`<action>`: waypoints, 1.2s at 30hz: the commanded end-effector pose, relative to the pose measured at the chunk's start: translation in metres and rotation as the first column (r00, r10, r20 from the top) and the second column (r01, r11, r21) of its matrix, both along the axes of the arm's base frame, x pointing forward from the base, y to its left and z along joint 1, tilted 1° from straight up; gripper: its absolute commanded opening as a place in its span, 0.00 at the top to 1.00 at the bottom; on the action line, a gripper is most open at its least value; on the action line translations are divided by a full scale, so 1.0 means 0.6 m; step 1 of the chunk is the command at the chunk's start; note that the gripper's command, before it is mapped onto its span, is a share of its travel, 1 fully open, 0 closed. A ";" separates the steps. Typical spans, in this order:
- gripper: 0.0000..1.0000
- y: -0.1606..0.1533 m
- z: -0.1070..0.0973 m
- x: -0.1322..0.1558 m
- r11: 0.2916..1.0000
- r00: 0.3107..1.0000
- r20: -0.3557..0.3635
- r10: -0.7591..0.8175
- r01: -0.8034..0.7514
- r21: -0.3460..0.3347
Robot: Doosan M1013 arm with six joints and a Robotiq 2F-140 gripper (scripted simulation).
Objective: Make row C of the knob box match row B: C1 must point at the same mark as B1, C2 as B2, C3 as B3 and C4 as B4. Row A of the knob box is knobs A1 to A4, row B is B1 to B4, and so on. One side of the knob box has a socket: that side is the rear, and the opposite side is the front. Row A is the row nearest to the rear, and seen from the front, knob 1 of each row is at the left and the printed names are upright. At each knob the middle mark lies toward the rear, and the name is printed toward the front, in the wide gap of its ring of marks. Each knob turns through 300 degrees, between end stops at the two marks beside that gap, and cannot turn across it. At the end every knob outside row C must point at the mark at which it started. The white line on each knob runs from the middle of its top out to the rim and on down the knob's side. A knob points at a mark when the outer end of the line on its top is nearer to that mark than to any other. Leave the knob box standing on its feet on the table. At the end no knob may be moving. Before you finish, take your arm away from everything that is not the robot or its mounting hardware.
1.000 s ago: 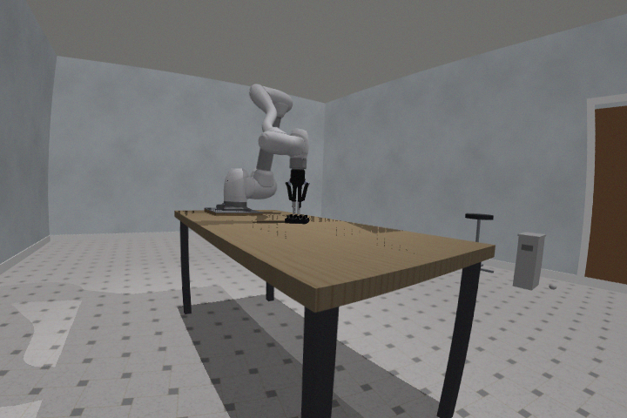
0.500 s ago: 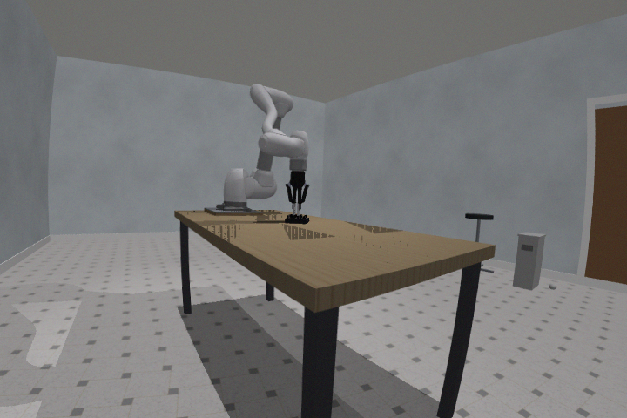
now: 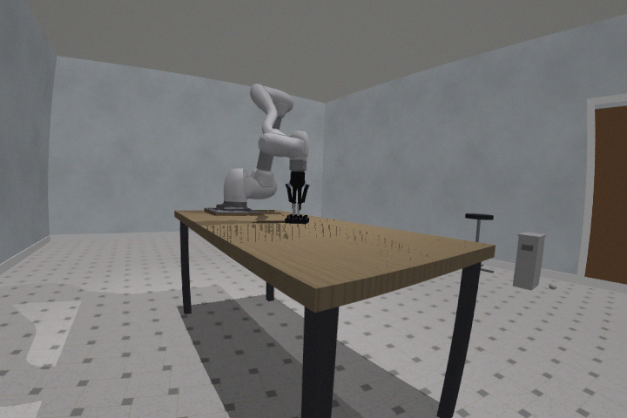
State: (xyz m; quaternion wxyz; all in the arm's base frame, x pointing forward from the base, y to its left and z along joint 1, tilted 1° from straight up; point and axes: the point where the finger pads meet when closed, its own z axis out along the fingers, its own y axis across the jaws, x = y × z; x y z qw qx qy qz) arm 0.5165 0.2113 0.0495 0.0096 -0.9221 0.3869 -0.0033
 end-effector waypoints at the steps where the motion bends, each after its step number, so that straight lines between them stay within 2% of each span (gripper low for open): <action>1: 0.88 0.000 0.000 0.000 1.000 1.000 0.000 0.000 0.000 0.000; 25: 0.88 0.000 0.000 0.000 1.000 1.000 0.000 0.000 0.000 0.000; 26: 0.95 0.000 0.000 0.000 1.000 1.000 0.000 0.000 0.000 0.000; 36: 0.95 0.000 0.000 0.000 1.000 1.000 0.000 0.000 0.000 0.000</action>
